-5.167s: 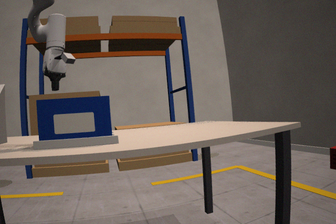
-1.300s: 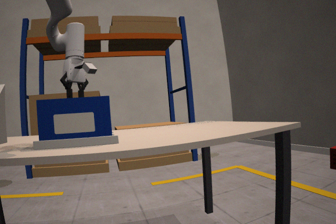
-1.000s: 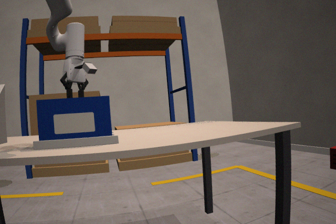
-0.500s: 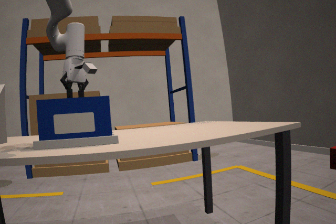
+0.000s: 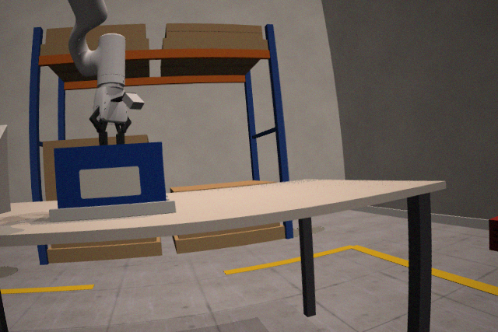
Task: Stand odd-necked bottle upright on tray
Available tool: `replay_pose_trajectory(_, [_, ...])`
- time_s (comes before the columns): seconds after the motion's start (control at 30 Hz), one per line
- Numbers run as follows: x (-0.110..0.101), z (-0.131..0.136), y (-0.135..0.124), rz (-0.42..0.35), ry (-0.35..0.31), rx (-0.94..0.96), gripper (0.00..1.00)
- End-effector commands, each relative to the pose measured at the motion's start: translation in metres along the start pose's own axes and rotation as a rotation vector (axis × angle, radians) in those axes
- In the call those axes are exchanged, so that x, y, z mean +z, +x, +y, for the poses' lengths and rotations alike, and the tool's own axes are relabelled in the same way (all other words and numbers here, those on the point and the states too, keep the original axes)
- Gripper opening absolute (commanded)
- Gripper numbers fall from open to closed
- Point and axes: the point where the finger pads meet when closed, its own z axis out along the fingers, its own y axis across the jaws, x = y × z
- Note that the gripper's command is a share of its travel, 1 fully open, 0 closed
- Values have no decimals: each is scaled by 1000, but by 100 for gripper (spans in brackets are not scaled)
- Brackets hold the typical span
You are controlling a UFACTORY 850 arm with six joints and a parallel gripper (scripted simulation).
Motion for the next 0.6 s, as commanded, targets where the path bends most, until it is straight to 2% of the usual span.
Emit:
replay_pose_trajectory(0.0, [-1, 0, 0, 1, 1, 1, 65])
replay_pose_trajectory(0.57, [2, 0, 0, 1, 1, 1, 65])
